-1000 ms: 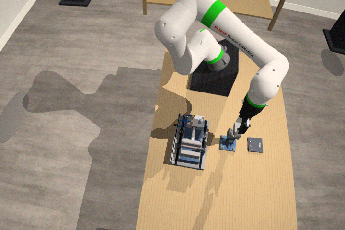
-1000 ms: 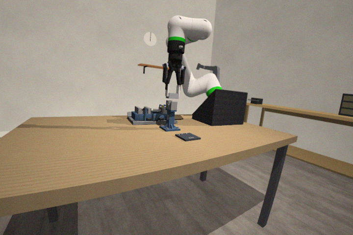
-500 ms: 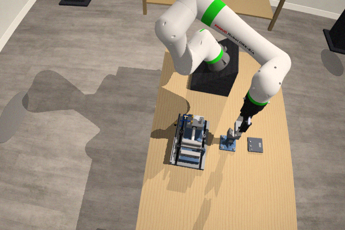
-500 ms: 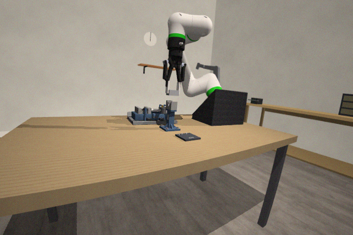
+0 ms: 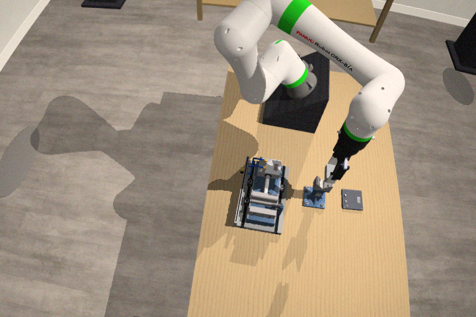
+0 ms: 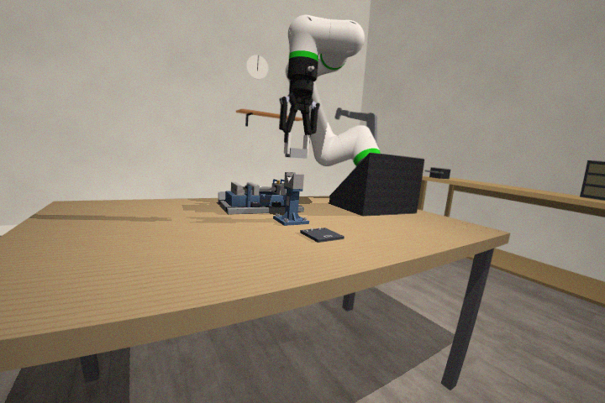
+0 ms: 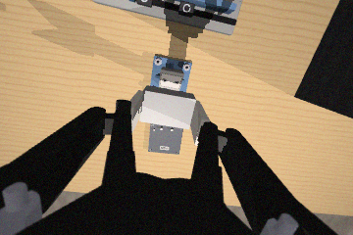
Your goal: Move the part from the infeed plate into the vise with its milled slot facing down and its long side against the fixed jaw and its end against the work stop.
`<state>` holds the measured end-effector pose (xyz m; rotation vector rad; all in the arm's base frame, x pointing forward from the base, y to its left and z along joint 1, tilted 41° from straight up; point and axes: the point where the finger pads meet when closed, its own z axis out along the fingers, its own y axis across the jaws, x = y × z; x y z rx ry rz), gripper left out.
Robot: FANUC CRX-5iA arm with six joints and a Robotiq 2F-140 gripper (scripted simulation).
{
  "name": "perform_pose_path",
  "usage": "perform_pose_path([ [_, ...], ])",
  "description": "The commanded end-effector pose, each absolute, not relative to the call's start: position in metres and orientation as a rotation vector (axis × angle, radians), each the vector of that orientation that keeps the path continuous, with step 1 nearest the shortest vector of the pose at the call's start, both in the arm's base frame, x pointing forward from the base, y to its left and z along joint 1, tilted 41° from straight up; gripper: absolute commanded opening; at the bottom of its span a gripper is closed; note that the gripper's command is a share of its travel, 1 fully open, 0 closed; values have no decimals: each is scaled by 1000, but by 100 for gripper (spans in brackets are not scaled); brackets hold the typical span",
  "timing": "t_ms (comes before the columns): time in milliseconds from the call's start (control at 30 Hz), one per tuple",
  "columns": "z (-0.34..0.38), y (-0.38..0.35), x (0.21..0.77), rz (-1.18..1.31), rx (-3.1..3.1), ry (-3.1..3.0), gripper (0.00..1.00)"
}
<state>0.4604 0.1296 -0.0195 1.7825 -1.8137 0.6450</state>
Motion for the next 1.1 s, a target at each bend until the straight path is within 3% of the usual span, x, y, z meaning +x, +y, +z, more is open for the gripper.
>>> perform_pose_path([
  [0, -17, 132, 461, 645, 1783, -1814, 0],
  [1067, -10, 133, 463, 656, 1759, -1844, 0],
])
